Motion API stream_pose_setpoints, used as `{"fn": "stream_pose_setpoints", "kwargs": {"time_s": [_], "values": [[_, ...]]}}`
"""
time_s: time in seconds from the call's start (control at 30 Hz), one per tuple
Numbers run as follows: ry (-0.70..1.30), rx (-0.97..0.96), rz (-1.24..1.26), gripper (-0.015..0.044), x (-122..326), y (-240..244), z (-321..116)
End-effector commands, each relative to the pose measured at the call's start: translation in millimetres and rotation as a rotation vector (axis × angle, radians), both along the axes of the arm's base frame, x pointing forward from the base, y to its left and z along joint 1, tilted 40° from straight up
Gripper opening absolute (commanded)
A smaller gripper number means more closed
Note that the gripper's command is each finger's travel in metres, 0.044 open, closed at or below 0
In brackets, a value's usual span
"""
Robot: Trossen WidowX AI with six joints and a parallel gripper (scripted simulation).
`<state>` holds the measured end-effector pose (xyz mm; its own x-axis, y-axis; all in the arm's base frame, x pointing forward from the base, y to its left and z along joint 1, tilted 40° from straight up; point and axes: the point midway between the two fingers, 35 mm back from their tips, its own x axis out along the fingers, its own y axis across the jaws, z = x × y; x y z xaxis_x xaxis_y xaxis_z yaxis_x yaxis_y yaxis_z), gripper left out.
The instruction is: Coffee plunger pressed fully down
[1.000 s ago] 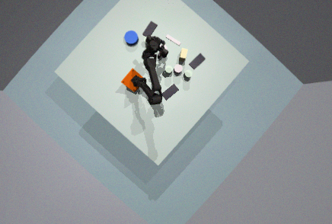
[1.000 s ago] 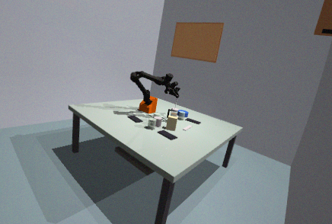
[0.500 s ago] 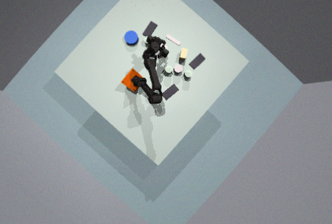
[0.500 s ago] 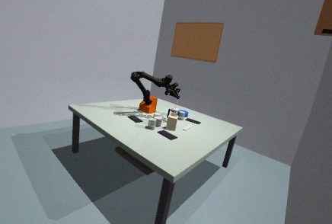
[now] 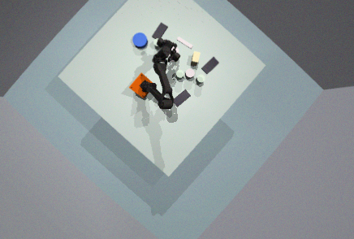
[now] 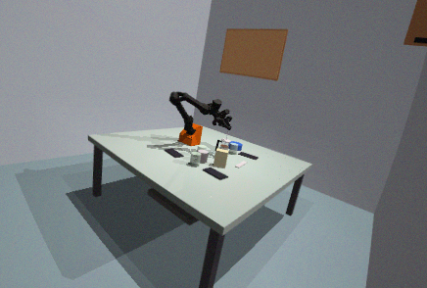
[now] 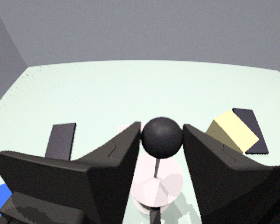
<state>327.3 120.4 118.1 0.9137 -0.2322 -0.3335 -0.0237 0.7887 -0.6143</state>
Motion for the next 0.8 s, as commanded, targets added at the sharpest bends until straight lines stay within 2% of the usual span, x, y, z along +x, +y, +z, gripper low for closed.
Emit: {"fn": "stream_pose_setpoints", "kwargs": {"time_s": [0.0, 0.77], "values": [[0.04, -0.029, -0.015, 0.0119, -1.9, -12.6, -19.3], [0.034, -0.033, -0.013, 0.0119, 6.9, -36.9, -46.9]]}}
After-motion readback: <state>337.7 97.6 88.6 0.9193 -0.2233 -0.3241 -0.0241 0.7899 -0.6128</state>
